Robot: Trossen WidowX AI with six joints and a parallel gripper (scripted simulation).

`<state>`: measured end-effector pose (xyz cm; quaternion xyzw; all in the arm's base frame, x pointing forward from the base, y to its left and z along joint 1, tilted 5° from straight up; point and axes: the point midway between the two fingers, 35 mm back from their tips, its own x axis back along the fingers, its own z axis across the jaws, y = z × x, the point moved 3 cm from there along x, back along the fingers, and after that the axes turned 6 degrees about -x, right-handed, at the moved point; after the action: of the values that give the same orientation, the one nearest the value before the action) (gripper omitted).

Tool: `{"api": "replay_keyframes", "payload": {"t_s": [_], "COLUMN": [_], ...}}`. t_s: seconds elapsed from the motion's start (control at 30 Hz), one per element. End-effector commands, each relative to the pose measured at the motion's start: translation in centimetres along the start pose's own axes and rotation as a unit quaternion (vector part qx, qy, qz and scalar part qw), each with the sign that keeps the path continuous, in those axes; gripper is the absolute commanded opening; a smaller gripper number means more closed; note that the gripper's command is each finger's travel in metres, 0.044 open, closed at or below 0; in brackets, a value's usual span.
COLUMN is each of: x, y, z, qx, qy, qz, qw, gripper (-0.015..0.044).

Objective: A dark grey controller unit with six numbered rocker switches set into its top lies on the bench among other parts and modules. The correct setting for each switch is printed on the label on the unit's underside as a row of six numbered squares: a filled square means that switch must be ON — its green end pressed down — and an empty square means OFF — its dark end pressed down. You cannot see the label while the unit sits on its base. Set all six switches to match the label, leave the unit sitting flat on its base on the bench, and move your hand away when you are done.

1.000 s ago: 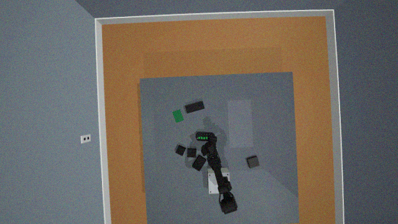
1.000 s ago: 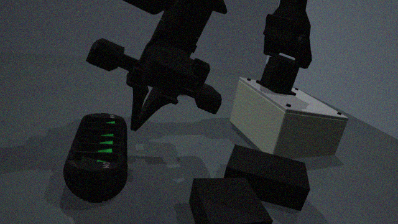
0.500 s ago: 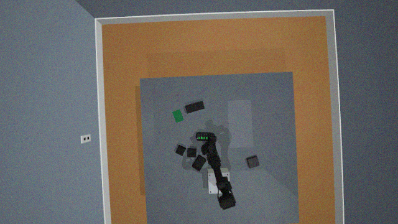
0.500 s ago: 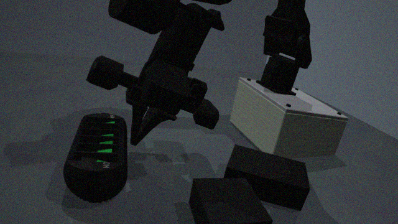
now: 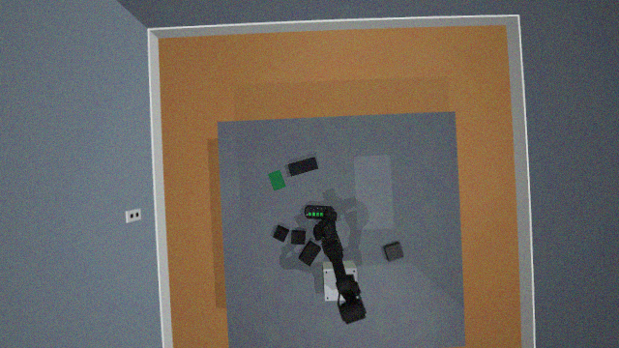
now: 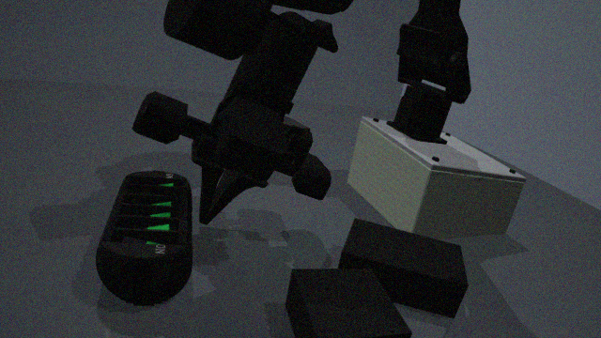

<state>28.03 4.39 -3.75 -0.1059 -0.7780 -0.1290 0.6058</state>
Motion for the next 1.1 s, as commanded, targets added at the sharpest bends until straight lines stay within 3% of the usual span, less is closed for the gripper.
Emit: {"api": "replay_keyframes", "payload": {"t_s": [0.0, 1.07], "x": [-0.1, -0.5], "y": [-0.1, 0.0], "z": [-0.1, -1.3], "qx": [0.0, 0.0], "qy": [0.001, 0.0], "qz": [0.002, 0.002], "qw": [1.0, 1.0], "gripper": [0.0, 0.0]}}
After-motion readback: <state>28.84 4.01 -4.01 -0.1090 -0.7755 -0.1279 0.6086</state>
